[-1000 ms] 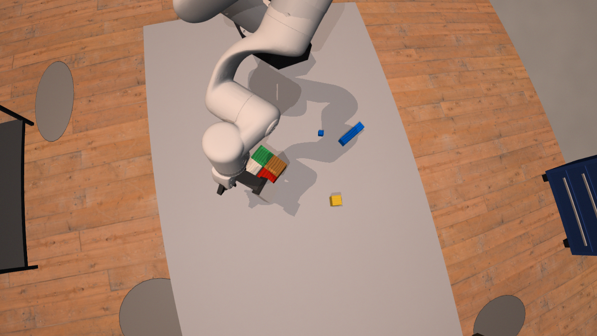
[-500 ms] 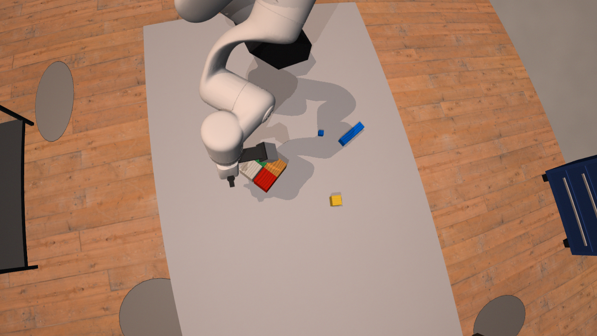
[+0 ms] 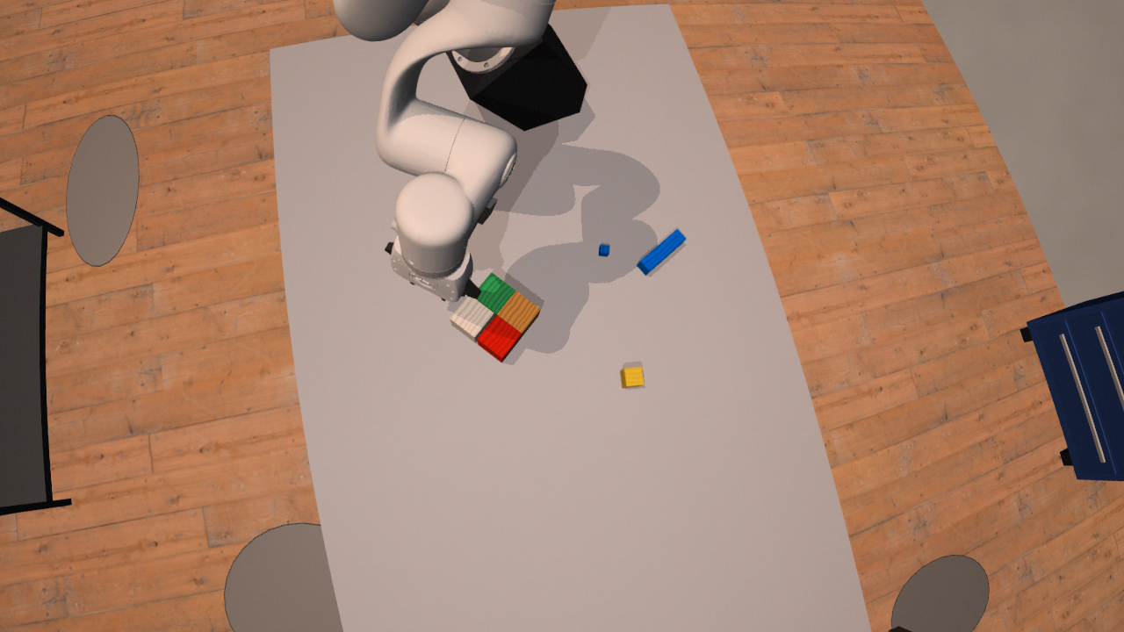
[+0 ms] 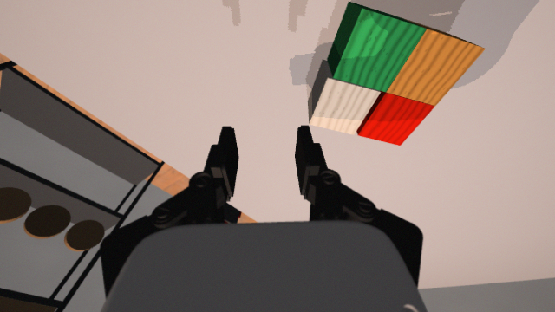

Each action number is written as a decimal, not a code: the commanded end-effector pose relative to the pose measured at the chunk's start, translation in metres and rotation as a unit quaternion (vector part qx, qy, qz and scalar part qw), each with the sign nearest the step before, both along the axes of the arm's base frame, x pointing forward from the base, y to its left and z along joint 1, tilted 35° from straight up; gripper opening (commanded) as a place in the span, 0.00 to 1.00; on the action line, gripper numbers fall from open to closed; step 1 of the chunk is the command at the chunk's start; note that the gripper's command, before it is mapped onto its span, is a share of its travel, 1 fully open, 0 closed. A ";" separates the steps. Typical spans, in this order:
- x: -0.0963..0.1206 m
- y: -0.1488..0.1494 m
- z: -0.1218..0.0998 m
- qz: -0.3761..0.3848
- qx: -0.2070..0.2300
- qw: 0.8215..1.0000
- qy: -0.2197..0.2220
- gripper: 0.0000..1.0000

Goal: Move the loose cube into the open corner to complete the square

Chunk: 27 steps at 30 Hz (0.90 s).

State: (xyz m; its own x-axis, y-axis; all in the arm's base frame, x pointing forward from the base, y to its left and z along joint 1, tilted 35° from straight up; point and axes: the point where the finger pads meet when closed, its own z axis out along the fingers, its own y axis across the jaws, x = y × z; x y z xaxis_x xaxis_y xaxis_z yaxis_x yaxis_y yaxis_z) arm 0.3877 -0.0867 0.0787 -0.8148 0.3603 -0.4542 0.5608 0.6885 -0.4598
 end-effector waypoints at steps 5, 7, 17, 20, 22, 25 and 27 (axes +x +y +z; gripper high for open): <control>-0.015 0.011 -0.013 0.219 -0.033 0.963 0.155 0.49; -0.018 0.013 -0.016 0.271 -0.042 0.942 0.193 0.49; -0.023 0.018 -0.021 0.485 -0.072 0.806 0.332 0.49; -0.023 0.018 -0.021 0.524 -0.072 0.772 0.353 0.49; -0.023 0.018 -0.021 0.524 -0.072 0.772 0.353 0.49; -0.023 0.018 -0.021 0.524 -0.072 0.772 0.353 0.49; -0.023 0.018 -0.021 0.524 -0.072 0.772 0.353 0.49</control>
State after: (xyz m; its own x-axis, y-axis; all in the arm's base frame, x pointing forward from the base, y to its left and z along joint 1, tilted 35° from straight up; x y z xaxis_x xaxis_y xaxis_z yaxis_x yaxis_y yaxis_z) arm 0.3641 -0.0700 0.0573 -0.6899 -0.6745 0.2629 -0.6926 0.5094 -0.5107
